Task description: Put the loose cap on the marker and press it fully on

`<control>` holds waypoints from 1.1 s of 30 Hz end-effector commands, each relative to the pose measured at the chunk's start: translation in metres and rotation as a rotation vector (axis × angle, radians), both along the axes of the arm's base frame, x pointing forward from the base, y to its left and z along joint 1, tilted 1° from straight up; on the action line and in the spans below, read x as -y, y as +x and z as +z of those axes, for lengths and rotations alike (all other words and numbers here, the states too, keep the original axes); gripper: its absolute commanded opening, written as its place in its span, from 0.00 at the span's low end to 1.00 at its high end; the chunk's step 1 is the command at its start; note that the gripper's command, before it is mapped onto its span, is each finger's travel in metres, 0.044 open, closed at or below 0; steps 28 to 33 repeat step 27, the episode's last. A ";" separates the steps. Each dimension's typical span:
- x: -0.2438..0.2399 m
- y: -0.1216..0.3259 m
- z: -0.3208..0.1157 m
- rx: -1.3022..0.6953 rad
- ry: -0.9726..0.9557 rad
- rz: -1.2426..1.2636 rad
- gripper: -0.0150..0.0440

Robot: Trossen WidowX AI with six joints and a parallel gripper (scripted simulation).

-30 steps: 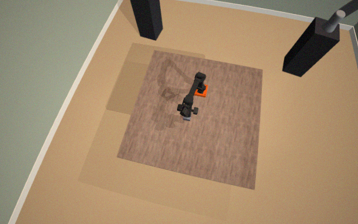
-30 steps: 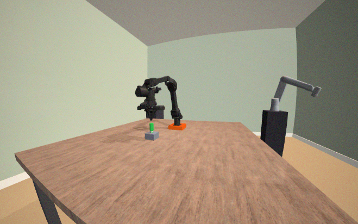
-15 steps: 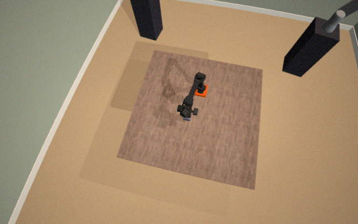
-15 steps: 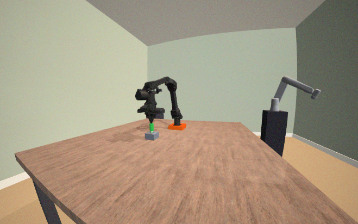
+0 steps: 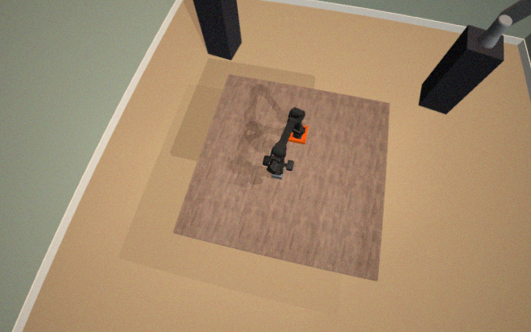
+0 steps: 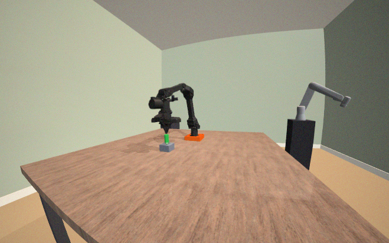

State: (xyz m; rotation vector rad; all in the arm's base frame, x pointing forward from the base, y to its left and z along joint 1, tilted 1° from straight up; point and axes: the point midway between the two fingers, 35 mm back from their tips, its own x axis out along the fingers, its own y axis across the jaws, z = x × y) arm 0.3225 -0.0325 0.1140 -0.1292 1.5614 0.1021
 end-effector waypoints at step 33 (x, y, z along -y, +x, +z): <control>-0.001 0.001 0.082 0.021 -0.002 0.000 1.00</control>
